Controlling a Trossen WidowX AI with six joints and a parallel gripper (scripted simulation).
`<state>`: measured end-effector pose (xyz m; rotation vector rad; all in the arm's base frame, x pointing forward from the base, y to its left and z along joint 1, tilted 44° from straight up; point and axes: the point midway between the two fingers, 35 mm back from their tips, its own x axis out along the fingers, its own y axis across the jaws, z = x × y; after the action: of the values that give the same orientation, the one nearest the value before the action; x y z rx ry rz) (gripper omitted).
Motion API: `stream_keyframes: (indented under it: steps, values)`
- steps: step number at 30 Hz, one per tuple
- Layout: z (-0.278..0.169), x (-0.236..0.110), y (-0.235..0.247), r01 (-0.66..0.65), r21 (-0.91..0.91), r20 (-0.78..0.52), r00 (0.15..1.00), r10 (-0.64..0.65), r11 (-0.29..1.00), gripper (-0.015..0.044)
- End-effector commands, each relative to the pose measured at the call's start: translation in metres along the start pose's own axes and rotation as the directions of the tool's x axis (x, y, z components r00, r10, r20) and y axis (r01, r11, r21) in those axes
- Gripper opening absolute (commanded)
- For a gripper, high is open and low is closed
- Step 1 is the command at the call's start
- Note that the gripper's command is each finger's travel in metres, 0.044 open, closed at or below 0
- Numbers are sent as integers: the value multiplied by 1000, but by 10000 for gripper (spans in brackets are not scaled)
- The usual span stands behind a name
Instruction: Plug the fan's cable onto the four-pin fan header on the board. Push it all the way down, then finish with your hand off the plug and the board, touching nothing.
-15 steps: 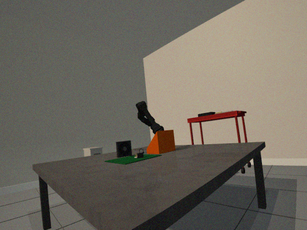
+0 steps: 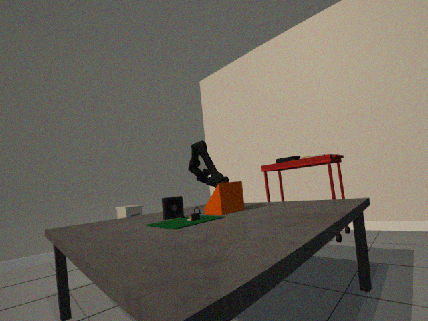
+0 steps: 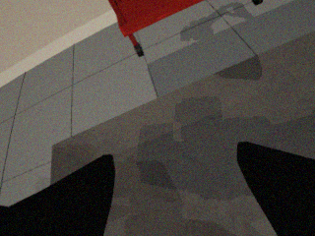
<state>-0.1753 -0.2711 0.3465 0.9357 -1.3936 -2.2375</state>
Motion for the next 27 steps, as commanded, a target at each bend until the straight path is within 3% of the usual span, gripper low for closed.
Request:
stream_keyframes:
  steps: [1,7,14,20,27]
  values:
    - [-60,-8,4,-49,-226,-152,988,15,973,420]
    - [-146,-39,0,-218,-506,-370,929,18,835,440]
    - [-236,-101,-20,-496,-682,-593,805,-9,537,440]
    - [-297,-173,-51,-723,-661,-745,664,-59,200,440]
    - [-340,-266,-102,-868,-453,-864,484,-140,-204,440]
